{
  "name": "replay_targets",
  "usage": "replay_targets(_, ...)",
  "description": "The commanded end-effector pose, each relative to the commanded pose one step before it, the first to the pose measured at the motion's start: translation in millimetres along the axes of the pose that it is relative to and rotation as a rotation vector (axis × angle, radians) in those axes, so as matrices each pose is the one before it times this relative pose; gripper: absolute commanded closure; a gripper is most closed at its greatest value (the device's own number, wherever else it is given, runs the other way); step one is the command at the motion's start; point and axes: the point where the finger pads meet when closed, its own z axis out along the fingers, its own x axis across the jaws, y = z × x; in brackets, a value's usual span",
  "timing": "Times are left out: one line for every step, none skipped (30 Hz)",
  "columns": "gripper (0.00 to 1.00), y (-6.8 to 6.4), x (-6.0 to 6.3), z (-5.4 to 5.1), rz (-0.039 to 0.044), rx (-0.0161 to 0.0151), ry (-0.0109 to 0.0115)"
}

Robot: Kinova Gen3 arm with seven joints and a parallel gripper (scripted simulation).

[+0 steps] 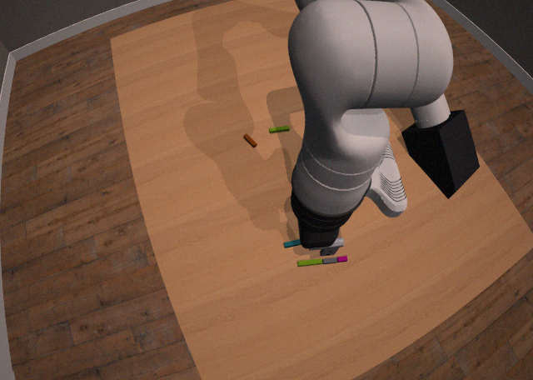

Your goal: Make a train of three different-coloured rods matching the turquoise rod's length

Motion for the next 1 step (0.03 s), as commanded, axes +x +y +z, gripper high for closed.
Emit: replay_targets(0.00, 0.01, 0.34, -1.19, 0.00003, -0.00091, 0.00217)
